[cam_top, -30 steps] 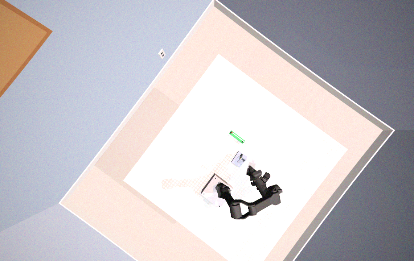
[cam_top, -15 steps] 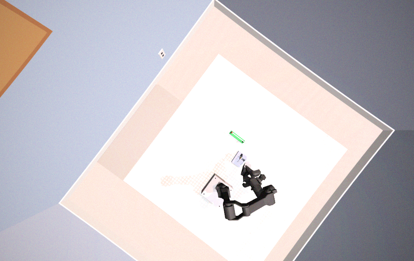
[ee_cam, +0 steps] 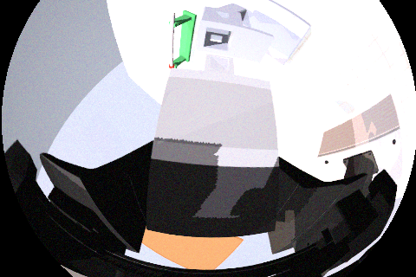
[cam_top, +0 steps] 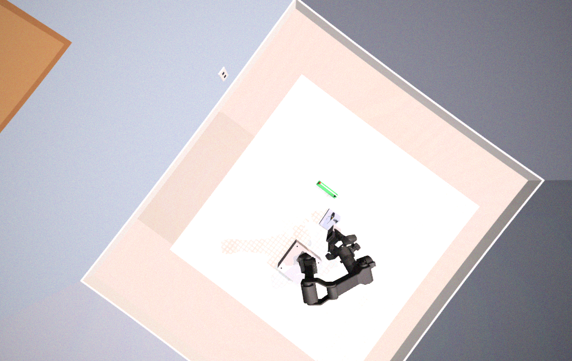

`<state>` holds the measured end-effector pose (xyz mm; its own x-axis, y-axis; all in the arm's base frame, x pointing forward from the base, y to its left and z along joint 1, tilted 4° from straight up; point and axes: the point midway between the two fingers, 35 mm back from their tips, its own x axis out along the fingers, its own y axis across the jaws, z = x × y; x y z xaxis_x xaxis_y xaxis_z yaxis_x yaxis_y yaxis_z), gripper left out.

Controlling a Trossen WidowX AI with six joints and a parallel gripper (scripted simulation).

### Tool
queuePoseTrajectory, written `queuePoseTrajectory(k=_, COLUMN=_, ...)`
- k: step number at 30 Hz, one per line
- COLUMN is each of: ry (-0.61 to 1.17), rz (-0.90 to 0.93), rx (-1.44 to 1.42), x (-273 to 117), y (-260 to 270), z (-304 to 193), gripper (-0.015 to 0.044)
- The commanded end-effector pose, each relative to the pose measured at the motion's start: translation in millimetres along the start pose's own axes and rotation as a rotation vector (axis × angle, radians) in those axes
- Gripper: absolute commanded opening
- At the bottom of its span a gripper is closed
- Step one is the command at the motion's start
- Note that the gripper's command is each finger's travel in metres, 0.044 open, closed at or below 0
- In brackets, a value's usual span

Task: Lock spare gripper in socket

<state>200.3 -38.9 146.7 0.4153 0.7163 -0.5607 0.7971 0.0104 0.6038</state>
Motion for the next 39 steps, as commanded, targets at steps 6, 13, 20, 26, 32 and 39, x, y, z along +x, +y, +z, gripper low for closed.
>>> queuePoseTrajectory(k=6, ry=0.0, rz=0.015, rx=0.028, x=8, y=3, z=2, gripper=0.0)
queuePoseTrajectory(k=13, ry=-0.002, rz=0.016, rx=0.032, x=14, y=3, z=8, gripper=0.0)
queuePoseTrajectory(k=20, ry=-0.002, rz=0.017, rx=0.033, x=20, y=3, z=14, gripper=0.0)
queuePoseTrajectory(k=26, ry=-0.002, rz=0.017, rx=0.032, x=25, y=3, z=19, gripper=0.0)
queuePoseTrajectory(k=32, ry=-0.002, rz=0.017, rx=0.032, x=31, y=3, z=24, gripper=0.0)
queuePoseTrajectory(k=39, ry=-0.002, rz=0.018, rx=0.031, x=37, y=3, z=30, gripper=0.0)
